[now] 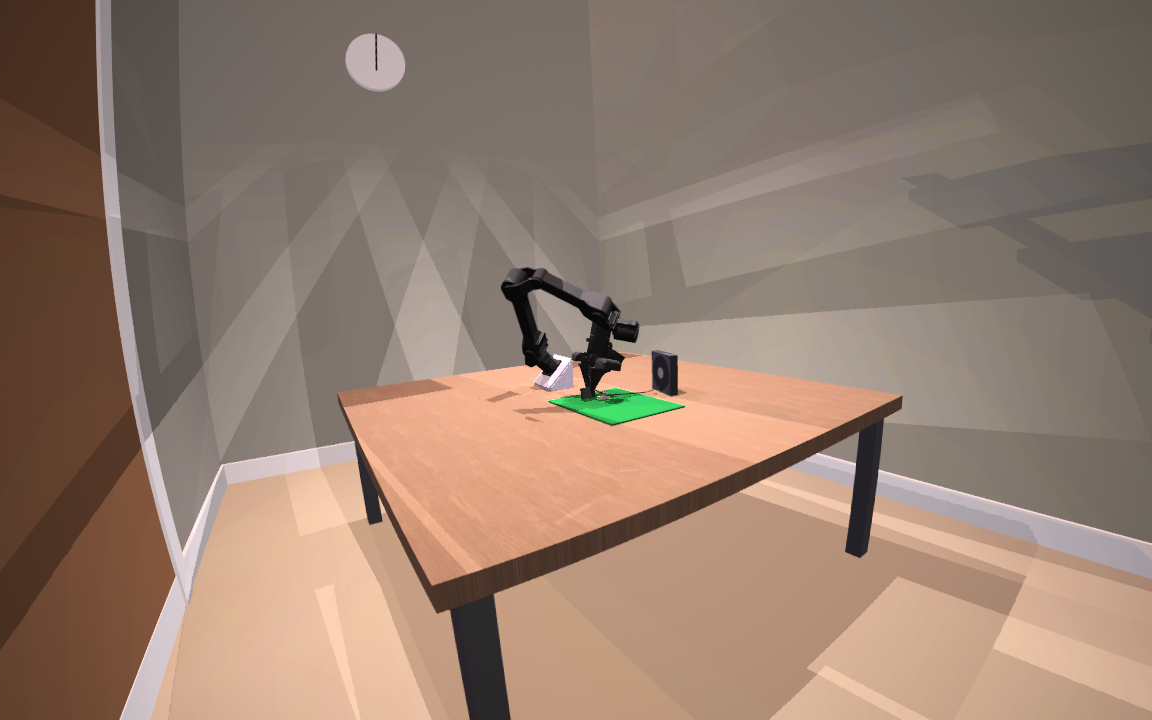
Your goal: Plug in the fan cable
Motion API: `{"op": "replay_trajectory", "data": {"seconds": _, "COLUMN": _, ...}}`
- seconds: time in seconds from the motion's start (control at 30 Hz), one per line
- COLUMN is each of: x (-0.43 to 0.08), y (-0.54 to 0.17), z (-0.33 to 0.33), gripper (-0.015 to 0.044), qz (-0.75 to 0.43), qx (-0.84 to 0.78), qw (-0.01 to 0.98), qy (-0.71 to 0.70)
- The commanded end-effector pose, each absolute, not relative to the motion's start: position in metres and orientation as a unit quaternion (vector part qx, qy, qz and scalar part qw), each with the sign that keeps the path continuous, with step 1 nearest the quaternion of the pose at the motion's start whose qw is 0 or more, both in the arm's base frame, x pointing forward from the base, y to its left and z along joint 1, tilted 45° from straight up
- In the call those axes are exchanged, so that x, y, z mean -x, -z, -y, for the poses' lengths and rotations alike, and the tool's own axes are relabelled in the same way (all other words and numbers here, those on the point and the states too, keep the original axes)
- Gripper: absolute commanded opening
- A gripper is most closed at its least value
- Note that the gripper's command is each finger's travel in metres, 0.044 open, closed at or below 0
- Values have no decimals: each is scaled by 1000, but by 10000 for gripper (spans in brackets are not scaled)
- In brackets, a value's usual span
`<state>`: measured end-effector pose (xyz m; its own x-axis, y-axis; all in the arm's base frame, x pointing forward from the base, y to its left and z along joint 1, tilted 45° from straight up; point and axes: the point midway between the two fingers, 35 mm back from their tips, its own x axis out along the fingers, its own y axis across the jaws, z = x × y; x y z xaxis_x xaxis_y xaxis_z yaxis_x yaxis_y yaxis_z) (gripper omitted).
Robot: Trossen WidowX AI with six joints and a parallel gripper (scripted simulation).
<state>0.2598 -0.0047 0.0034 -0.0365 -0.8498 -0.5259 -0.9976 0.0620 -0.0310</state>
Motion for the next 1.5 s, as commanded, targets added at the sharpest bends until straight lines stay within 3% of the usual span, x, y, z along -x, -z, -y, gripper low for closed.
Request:
{"op": "replay_trajectory", "data": {"seconds": 0.0, "x": -264, "y": -12, "z": -8, "gripper": 0, "qz": -695, "qx": 663, "qw": 217, "qy": -176}}
{"op": "replay_trajectory", "data": {"seconds": 1.0, "x": -261, "y": -71, "z": -62, "gripper": 0, "qz": -695, "qx": 663, "qw": 215, "qy": -175}}
{"op": "replay_trajectory", "data": {"seconds": 1.47, "x": -299, "y": -73, "z": -60, "gripper": 0, "qz": -715, "qx": 581, "qw": 382, "qy": -79}}
